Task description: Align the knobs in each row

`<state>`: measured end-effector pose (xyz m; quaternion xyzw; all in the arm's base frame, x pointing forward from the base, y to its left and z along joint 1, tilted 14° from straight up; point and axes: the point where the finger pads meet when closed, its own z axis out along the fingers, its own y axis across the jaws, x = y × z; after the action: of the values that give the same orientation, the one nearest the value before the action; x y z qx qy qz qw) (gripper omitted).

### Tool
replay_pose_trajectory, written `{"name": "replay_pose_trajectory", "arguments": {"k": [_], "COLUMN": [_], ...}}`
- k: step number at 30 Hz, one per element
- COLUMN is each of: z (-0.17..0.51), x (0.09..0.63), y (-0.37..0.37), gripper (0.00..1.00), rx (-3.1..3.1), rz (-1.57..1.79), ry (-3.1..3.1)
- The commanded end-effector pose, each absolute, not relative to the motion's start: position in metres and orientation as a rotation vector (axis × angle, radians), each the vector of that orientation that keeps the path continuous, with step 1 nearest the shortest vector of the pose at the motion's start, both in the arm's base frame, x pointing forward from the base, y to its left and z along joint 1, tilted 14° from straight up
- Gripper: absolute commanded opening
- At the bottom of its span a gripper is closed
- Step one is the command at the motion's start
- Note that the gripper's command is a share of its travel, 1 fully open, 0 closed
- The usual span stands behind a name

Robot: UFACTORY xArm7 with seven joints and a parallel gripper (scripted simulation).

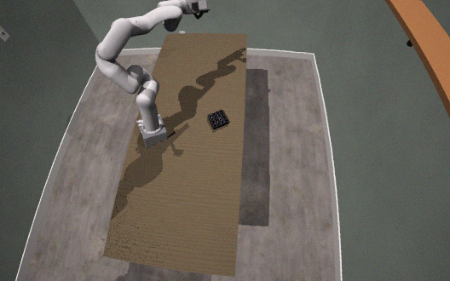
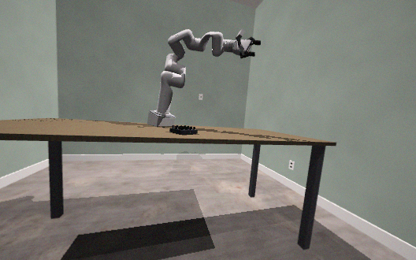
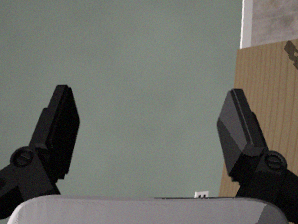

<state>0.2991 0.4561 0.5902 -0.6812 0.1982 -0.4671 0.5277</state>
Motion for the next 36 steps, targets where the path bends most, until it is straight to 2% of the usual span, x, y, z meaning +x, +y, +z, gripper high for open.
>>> {"name": "replay_pose_trajectory", "arguments": {"k": [1,10,12,16,30,31,36], "z": [0.591,0.591,0.576,0.566,0.565,0.547,0.525], "x": [0.311,0.311,0.344,0.359,0.36,0.382,0.402], "y": [0.45,0.45,0.43,0.42,0.42,0.405,0.39], "gripper": [1.0,1.0,1.0,1.0,1.0,1.0,1.0], "rx": [-1.648,-1.648,-1.711,-1.745,-1.748,-1.805,-1.865], "rz": [-1.121,-1.121,-1.139,-1.145,-1.145,-1.152,-1.154], "ry": [0.444,0.444,0.404,0.384,0.383,0.351,0.319]}}
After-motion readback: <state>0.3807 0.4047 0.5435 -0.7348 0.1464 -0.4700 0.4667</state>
